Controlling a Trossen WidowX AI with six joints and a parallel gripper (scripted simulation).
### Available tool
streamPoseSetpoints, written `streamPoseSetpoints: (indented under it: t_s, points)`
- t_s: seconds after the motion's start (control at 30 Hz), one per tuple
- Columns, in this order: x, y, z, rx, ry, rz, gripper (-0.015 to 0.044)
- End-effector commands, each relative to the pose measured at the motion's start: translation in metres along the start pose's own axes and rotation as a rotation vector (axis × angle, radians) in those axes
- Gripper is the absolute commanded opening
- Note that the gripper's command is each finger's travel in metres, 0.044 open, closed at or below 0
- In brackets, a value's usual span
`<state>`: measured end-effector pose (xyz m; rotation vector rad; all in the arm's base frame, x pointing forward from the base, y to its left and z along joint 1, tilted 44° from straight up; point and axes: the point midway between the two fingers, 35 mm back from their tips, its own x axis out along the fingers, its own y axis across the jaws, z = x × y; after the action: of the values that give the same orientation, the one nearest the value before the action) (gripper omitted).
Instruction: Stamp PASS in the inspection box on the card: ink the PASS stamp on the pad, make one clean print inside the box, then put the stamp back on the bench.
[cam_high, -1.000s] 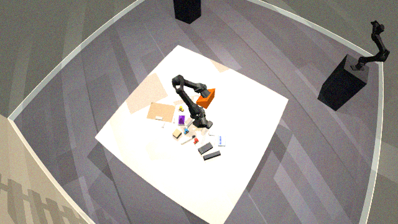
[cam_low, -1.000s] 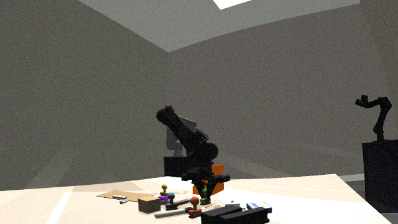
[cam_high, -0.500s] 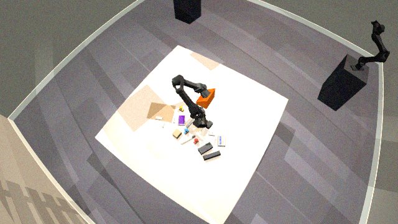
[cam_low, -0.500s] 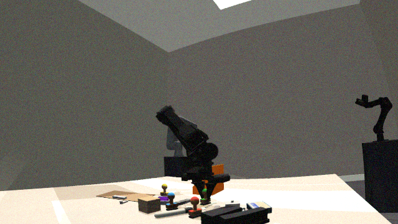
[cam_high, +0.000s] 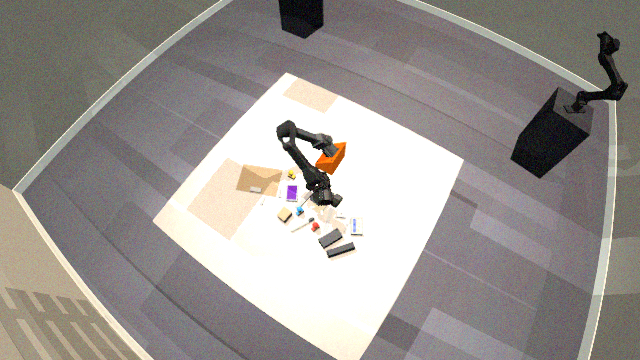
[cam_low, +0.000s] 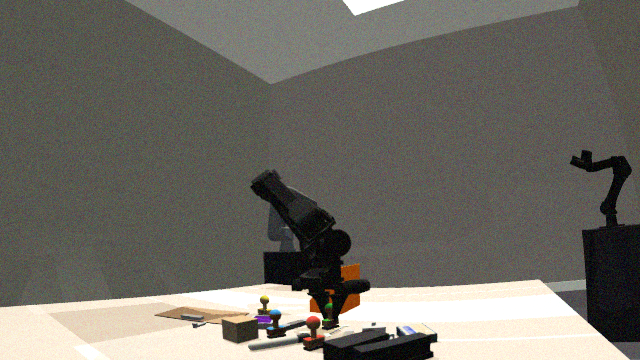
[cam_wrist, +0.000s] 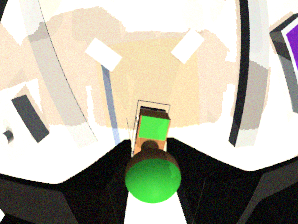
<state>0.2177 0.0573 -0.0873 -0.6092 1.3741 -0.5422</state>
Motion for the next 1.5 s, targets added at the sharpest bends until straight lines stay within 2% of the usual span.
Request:
streamPoseSetpoints:
  t_s: [0.0, 1.47]
  points:
    - [0.0012, -0.0005, 0.0007, 0.001, -0.001, -0.001, 0.0]
    - [-0.0088, -0.0001, 0.001, 0.001, -0.001, -0.001, 0.0]
